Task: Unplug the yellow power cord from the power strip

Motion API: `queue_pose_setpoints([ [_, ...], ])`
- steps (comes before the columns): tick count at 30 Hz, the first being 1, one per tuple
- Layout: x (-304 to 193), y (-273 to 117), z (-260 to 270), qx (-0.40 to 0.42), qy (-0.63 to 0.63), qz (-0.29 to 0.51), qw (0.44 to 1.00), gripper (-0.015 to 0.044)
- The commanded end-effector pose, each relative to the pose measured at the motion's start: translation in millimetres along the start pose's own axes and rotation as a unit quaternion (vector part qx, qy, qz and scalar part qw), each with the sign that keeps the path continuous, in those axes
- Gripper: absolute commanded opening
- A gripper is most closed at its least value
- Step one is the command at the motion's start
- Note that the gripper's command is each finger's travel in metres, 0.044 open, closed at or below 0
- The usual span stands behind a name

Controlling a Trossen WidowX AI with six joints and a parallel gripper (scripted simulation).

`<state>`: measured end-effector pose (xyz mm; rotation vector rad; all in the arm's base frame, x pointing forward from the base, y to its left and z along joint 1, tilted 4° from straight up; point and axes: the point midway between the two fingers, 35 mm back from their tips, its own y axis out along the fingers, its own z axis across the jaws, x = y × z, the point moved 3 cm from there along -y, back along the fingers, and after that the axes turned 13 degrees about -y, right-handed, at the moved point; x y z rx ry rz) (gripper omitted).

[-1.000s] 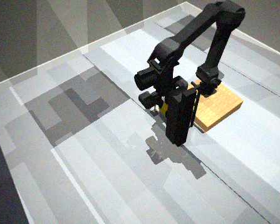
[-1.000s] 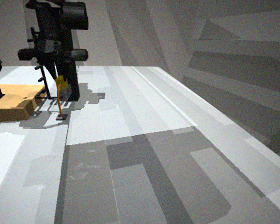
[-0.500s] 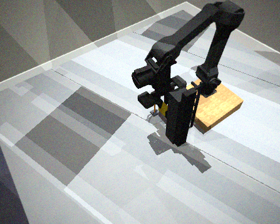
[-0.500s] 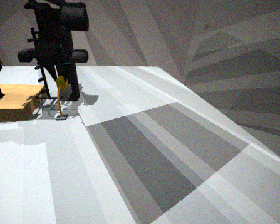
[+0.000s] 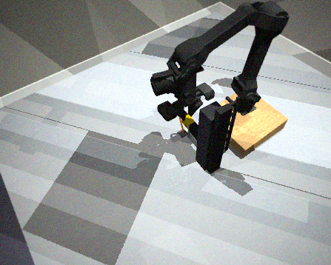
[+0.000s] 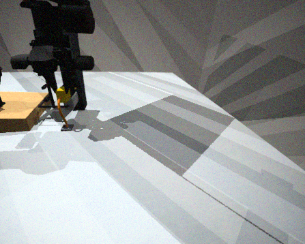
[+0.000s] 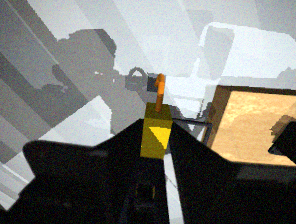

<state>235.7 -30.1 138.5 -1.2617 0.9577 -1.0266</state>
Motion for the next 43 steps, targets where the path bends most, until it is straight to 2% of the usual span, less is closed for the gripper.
queue_pose_setpoints([
  [1,8.8,-2.7,-0.3,0.005,0.005,-0.004,1.0,0.0026],
  [13,-0.5,0.0,-0.5,0.004,0.006,-0.004,1.0,0.0341],
  [17,15.8,-3.5,-2.9,0.004,0.006,-0.005,1.0,0.044],
  [23,58.0,-12.6,-15.0,0.003,0.006,-0.006,1.0,0.044],
  [43,58.0,-12.6,-15.0,0.003,0.006,-0.006,1.0,0.044],
])
